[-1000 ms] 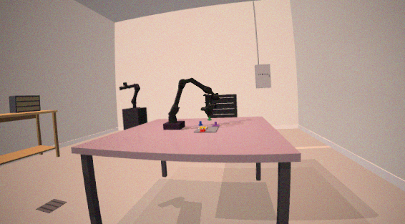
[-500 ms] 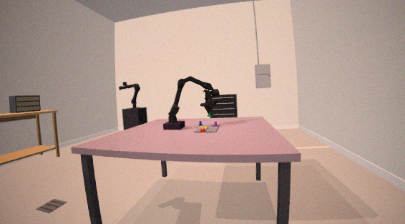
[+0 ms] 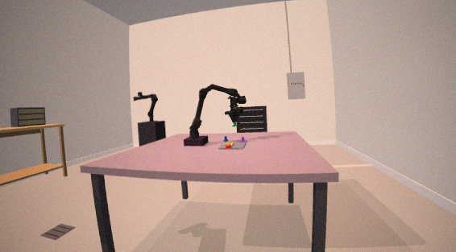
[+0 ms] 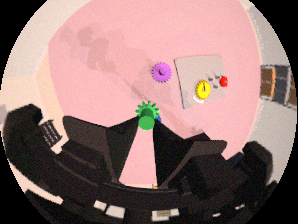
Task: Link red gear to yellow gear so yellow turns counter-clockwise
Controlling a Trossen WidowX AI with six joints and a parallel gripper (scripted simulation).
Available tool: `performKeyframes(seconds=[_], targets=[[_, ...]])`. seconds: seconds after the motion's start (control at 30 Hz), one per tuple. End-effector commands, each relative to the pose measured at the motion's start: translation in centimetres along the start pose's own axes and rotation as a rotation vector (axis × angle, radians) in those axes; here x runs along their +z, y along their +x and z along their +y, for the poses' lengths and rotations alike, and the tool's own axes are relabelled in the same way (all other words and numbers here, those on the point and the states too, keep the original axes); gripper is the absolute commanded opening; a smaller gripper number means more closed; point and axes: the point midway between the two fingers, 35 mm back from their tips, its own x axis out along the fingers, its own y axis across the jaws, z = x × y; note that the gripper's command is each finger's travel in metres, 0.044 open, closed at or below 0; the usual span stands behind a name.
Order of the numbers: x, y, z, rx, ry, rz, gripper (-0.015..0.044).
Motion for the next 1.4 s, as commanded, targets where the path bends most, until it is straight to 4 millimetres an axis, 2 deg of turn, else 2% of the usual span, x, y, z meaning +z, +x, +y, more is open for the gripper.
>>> performKeyframes(seconds=[0.0, 0.27, 1.37], targets=[[0.0, -1.6, -0.3, 0.006, 0.011, -0.010, 0.0000], [0.0, -2.2, -0.5, 0.004, 0.013, -0.009, 0.0000], [5.8, 0.2, -5.5, 0.008, -0.003, -0.008, 0.0000]])
